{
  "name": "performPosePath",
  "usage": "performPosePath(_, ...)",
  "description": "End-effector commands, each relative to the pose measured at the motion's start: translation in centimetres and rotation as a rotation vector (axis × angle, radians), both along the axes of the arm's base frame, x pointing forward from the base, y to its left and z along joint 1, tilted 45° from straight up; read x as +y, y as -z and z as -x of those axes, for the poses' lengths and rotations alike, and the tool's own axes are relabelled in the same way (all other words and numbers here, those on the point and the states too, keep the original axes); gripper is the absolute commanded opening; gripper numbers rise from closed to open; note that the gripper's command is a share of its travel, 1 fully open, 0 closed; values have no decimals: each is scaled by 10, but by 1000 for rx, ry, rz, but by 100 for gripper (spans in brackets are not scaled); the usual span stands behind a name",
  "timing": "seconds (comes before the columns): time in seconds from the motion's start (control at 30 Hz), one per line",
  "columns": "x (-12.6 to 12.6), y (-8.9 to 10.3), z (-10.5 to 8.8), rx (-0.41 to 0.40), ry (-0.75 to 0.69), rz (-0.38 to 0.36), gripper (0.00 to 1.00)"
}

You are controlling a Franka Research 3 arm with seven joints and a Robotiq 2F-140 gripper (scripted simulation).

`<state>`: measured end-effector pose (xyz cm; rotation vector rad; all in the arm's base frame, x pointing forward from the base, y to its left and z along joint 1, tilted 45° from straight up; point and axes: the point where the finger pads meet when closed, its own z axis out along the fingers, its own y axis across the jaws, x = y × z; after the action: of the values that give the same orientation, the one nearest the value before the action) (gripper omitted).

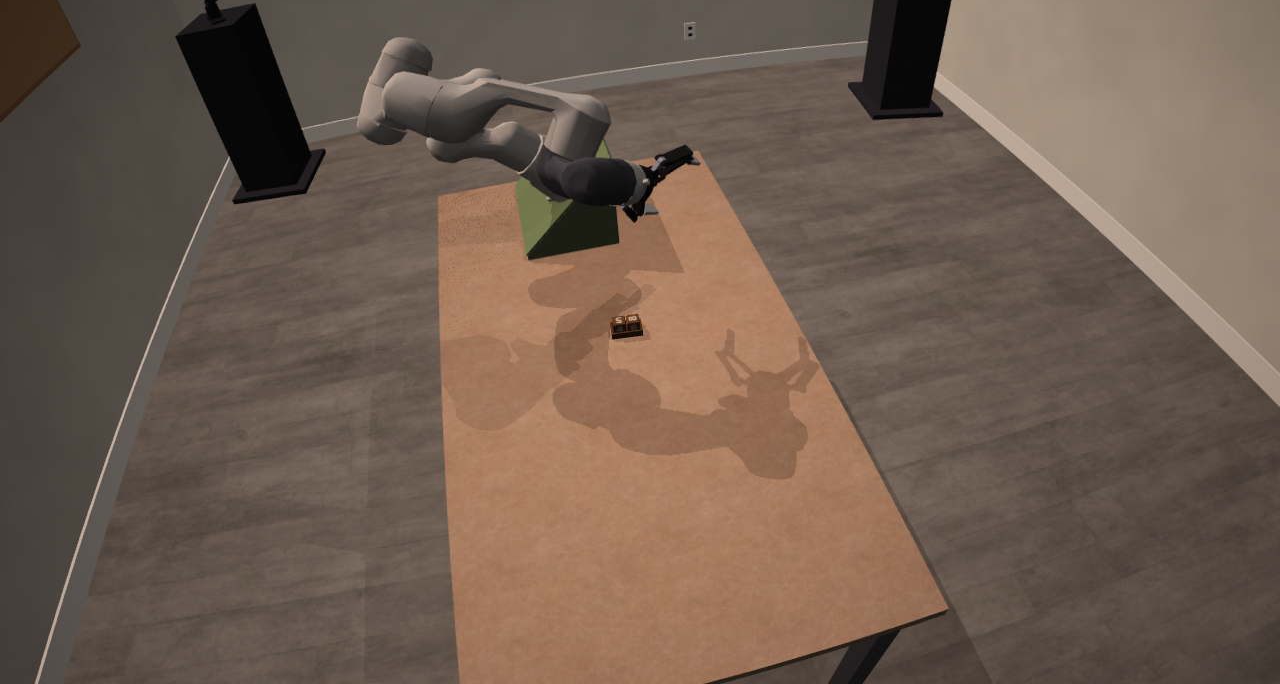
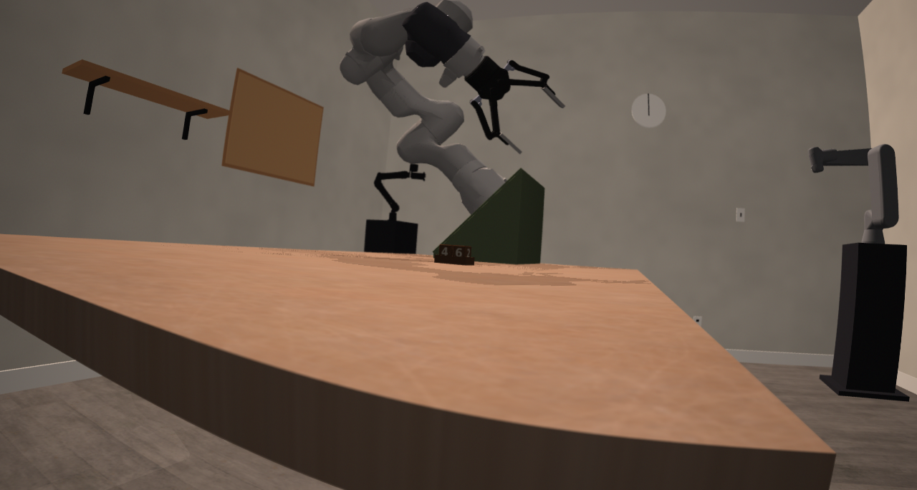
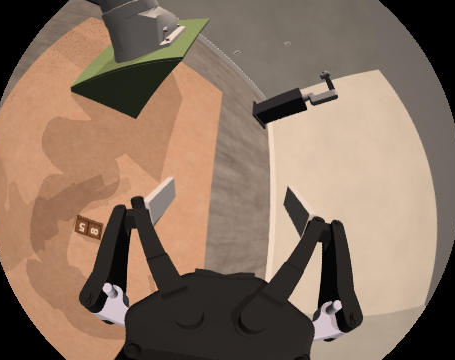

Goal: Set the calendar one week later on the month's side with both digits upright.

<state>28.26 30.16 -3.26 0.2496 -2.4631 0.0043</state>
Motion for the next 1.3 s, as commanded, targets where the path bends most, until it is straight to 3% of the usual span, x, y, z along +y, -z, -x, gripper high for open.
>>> performPosePath(0.0, -1, 1, -2, -11, 22, 23, 100)
performPosePath(0.03, -34, 16, -8, -85, -6, 145, 100)
performPosePath(0.17, -63, 26, -17, -157, -30, 245, 100)
performPosePath(0.27, -65, 26, -17, -162, -31, 252, 100)
performPosePath(0.3, -82, 30, -24, -209, -45, 308, 100)
performPosePath(0.7, -143, 31, -60, -422, -95, 509, 100)
performPosePath(0.87, -153, 29, -69, -469, -105, 543, 100)
performPosePath(0.9, -164, 26, -78, -522, -114, 578, 100)
performPosePath(1.27, -198, 7, -118, -731, -146, 682, 100)
